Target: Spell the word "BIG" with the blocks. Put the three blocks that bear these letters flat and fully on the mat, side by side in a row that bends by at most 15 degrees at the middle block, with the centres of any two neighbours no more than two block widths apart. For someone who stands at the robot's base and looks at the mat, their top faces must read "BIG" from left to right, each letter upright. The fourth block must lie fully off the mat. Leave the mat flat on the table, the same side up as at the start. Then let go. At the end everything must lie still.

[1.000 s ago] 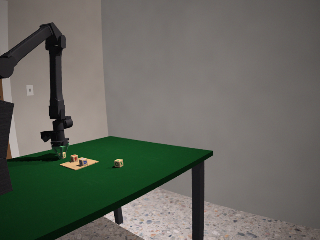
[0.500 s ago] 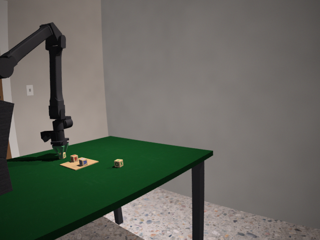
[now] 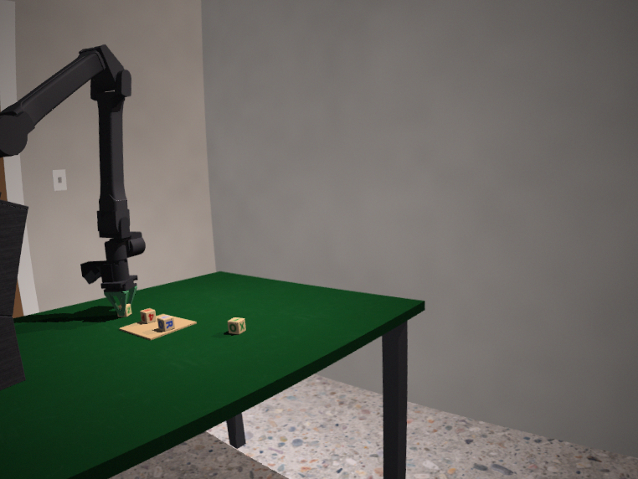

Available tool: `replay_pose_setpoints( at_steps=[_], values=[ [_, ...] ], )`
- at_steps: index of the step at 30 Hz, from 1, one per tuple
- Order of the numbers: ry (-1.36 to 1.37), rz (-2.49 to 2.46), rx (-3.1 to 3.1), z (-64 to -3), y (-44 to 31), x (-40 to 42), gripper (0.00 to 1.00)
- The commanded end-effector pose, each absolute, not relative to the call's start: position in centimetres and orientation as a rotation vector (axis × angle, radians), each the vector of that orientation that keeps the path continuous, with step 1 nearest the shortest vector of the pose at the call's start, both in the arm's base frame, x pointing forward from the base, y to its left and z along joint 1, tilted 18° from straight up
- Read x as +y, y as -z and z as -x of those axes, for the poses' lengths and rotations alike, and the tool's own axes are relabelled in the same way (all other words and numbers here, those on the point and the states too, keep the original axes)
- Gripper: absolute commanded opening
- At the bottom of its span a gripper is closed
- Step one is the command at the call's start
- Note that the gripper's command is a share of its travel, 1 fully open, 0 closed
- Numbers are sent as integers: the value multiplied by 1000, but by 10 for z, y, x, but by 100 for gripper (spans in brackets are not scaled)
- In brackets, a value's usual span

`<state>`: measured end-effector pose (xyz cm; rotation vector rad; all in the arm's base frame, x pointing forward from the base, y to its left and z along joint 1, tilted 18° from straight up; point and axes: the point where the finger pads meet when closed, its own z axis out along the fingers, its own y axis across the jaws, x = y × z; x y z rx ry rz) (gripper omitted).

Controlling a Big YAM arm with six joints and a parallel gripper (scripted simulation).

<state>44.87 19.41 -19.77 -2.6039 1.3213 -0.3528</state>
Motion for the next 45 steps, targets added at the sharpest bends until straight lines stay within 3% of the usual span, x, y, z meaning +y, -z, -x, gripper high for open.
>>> replay_pose_setpoints(
  at_steps=[1, 22, 36, 45],
  values=[
    [345, 2602, 1326, -451, 204, 191, 27],
    [333, 2614, 1331, -445, 204, 189, 27],
    [354, 2594, 1314, -422, 108, 194, 27],
    [325, 2626, 1329, -411, 111, 186, 27]
  ],
)
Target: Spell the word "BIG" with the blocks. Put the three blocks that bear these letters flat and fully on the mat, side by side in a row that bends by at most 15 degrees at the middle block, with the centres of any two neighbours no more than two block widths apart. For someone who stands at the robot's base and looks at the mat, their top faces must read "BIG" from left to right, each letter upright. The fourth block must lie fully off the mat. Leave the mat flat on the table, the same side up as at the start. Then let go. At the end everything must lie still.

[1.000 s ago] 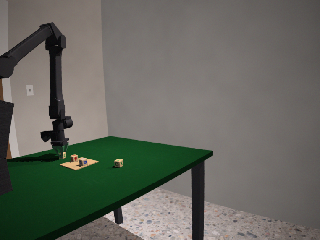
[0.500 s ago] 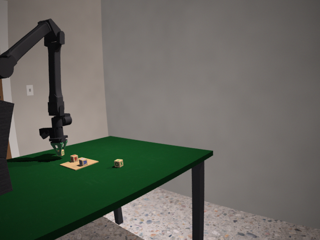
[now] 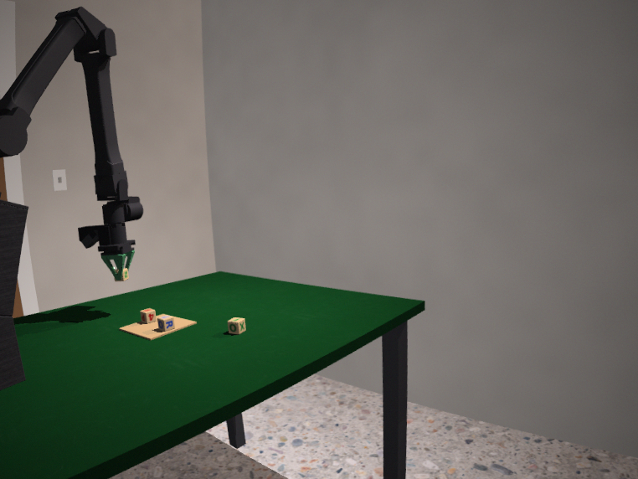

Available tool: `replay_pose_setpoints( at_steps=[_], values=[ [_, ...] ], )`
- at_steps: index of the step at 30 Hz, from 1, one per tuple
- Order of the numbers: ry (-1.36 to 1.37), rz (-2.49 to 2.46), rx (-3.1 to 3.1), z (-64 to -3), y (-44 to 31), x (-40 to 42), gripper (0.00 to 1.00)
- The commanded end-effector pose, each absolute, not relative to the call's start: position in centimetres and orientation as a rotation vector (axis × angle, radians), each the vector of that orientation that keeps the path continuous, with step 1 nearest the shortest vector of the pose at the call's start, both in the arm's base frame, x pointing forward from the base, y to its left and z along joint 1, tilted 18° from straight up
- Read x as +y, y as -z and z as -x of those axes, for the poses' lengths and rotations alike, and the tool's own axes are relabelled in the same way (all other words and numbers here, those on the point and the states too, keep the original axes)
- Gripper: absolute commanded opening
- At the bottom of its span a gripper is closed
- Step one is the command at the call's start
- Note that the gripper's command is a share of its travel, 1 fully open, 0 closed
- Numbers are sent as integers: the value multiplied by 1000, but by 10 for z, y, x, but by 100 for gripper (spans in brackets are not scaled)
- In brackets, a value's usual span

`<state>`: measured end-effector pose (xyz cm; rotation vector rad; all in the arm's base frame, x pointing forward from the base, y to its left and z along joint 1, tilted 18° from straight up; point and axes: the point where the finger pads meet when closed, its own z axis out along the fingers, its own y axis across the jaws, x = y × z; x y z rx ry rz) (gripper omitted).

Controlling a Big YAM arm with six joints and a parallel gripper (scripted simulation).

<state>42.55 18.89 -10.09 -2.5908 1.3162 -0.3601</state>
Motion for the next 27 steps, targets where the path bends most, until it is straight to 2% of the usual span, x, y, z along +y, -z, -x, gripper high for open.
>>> replay_pose_setpoints(
  at_steps=[1, 14, 27],
  values=[
    [325, 2627, 1329, -411, 111, 186, 27],
    [340, 2583, 1366, -421, 108, 185, 27],
    [283, 2275, 1771, -425, 105, 166, 27]
  ],
)
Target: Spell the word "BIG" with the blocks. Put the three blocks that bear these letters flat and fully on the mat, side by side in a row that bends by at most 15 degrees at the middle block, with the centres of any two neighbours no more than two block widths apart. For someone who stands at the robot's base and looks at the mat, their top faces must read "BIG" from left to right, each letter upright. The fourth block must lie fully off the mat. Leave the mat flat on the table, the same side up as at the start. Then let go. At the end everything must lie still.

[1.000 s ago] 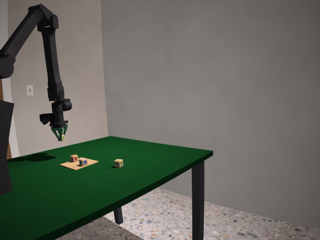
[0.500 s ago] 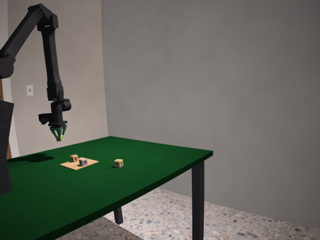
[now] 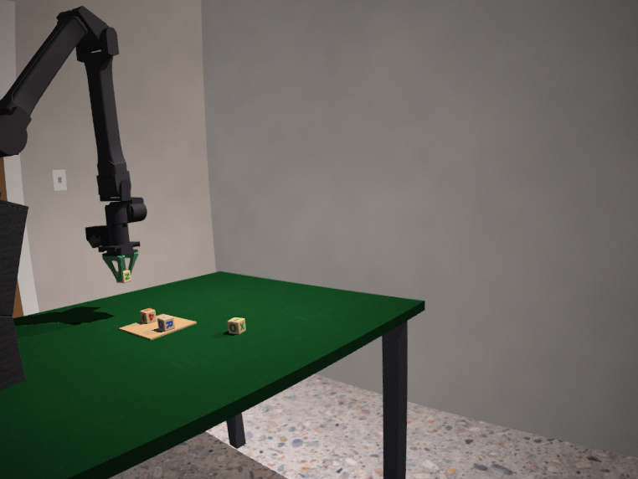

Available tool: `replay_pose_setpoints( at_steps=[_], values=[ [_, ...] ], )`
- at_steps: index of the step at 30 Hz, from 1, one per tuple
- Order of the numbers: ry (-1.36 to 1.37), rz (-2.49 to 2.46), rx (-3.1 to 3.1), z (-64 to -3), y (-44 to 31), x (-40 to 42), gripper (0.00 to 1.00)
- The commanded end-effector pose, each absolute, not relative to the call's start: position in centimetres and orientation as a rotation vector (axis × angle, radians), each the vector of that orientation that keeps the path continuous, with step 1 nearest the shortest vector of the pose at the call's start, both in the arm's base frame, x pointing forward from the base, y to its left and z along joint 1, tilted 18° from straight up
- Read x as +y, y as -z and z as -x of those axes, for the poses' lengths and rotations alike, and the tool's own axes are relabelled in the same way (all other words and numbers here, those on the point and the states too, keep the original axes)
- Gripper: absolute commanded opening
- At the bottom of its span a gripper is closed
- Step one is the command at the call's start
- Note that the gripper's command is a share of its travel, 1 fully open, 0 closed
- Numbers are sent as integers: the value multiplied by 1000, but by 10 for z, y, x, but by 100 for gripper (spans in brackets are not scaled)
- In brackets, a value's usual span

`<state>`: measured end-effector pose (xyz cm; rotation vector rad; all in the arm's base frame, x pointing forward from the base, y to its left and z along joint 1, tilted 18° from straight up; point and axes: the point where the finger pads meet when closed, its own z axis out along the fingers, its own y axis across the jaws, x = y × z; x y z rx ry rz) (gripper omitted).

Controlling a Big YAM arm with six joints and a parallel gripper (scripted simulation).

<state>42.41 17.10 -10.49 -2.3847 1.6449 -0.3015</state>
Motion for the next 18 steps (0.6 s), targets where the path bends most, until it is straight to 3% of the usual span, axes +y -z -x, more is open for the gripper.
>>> replay_pose_setpoints(
  at_steps=[1, 18],
  values=[
    [276, 2218, 1831, -426, 104, 163, 27],
    [86, 1200, 2555, -441, 94, 108, 27]
  ],
)
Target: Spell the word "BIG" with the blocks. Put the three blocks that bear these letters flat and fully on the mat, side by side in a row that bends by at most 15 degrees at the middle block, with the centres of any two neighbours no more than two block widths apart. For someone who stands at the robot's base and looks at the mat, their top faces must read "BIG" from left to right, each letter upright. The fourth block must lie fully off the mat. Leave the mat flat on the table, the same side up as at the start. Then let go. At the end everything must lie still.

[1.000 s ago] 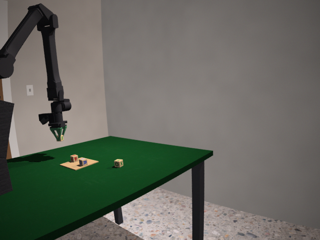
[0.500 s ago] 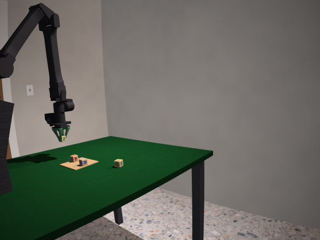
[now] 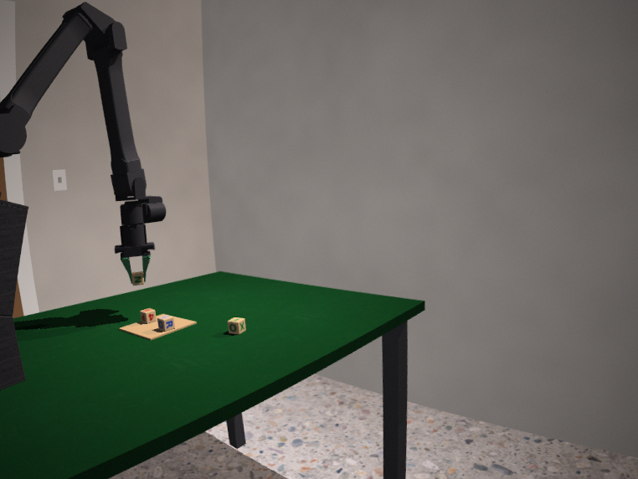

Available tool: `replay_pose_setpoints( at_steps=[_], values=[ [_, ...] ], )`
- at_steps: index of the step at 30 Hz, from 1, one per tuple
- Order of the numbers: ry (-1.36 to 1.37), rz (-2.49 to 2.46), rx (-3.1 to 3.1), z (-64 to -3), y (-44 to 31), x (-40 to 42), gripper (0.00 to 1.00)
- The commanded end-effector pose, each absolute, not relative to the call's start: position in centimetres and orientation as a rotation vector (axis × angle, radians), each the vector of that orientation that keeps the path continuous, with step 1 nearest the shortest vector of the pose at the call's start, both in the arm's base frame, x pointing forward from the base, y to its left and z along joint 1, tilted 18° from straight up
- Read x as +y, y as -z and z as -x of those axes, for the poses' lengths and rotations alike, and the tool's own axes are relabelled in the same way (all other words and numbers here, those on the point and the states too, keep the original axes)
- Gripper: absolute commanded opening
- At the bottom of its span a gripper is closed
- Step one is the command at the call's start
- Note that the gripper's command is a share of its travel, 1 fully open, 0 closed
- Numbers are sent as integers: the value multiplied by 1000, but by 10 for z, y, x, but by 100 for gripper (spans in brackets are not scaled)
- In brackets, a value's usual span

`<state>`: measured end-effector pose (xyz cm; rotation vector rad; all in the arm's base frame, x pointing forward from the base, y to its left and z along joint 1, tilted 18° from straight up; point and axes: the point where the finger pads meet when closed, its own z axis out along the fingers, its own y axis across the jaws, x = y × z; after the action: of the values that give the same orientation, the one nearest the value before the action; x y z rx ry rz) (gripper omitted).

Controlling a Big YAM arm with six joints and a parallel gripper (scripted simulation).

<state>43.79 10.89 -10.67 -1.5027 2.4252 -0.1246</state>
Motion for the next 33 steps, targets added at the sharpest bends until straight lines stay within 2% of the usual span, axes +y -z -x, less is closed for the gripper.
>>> replay_pose_setpoints(
  at_steps=[1, 14, 16, 17, 31, 33],
  values=[
    [75, 1139, 2583, -442, 95, 101, 27],
    [-108, 247, 2823, -442, 97, 43, 27],
    [-108, 247, 2823, -442, 97, 43, 27],
    [-137, 55, 2838, -440, 97, 50, 27],
    [-302, -904, 2735, -437, 98, 21, 27],
    [-302, -904, 2735, -437, 98, 21, 27]
  ],
)
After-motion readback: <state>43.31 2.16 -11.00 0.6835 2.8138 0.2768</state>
